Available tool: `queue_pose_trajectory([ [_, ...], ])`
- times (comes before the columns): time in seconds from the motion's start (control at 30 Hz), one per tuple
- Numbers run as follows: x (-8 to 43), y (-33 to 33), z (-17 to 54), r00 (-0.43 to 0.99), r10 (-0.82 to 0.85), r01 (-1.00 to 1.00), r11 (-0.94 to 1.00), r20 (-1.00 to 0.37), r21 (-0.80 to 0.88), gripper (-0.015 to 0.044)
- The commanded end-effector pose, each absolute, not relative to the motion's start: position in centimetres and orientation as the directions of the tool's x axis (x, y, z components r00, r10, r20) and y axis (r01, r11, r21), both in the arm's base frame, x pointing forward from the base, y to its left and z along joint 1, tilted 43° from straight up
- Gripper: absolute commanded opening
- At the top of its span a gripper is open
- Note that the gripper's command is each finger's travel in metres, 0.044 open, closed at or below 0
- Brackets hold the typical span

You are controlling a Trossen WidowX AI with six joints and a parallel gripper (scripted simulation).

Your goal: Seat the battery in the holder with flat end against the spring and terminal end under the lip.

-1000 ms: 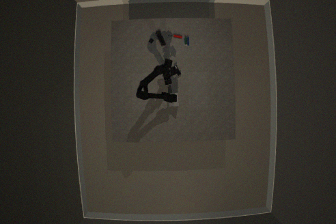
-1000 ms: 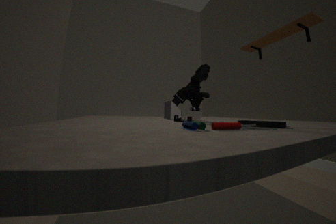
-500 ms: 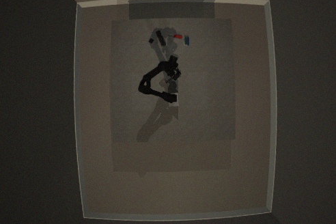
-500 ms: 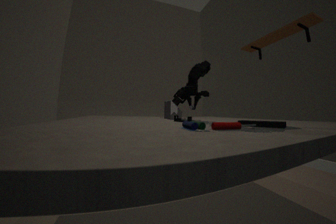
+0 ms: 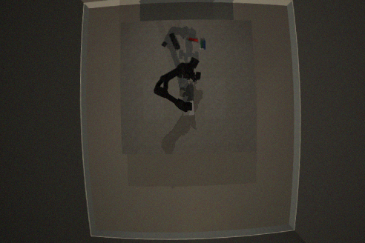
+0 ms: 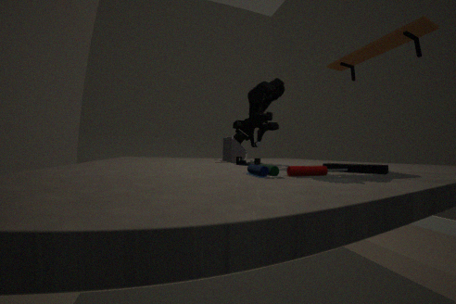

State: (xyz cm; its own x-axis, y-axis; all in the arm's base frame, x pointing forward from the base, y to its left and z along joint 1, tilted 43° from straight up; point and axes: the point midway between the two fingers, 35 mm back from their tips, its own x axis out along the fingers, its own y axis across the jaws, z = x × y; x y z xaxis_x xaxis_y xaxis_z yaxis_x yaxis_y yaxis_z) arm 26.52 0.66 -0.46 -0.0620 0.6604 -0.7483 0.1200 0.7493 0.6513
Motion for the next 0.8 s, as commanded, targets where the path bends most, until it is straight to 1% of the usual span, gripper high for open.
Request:
queue_pose_trajectory([
  [0.0,27.4,-0.8,-1.7,-0.064,0.658,-0.122,0.741,-0.750,0.661,0.0069],
  [0.23,28.0,-2.5,-3.0,-0.063,0.659,-0.406,0.670,-0.750,0.622,0.0069],
  [0.3,28.0,-2.8,-3.3,-0.062,0.659,-0.457,0.649,-0.750,0.608,0.0069],
  [0.67,28.0,-2.8,-3.3,-0.066,0.659,-0.457,0.648,-0.749,0.610,0.0069],
  [0.77,27.9,-2.2,-4.0,-0.115,0.639,-0.455,0.646,-0.760,0.613,0.0069],
])
